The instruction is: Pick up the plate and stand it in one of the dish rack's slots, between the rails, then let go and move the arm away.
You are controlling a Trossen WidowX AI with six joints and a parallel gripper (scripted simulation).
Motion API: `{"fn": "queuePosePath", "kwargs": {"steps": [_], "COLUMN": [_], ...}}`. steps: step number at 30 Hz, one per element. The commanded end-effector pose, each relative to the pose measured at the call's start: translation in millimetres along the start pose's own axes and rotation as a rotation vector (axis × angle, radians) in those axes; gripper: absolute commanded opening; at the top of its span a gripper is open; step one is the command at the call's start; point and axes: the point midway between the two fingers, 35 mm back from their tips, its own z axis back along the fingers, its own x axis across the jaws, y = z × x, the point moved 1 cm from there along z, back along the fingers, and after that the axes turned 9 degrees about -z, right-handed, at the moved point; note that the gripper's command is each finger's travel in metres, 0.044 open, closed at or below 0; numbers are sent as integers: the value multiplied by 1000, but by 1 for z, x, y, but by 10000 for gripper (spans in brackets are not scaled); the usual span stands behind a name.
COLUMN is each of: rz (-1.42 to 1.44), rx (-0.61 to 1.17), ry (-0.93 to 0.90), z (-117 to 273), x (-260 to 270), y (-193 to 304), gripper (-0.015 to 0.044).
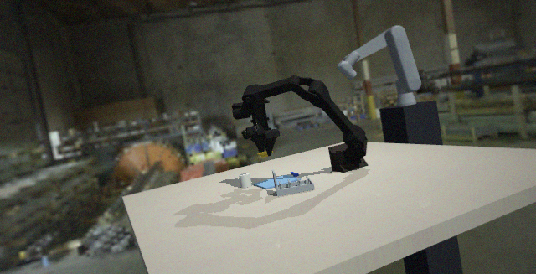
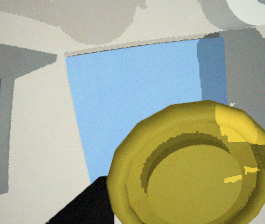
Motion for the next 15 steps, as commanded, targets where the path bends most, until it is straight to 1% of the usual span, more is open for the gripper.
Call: {"fn": "queuePosePath", "kwargs": {"steps": [1, 4, 15], "rz": [2, -20, -392], "rx": [8, 7, -3], "ry": [-3, -2, 11], "z": [6, 7, 16], "x": [0, 3, 54], "y": [0, 0, 10], "gripper": [0, 0, 0]}}
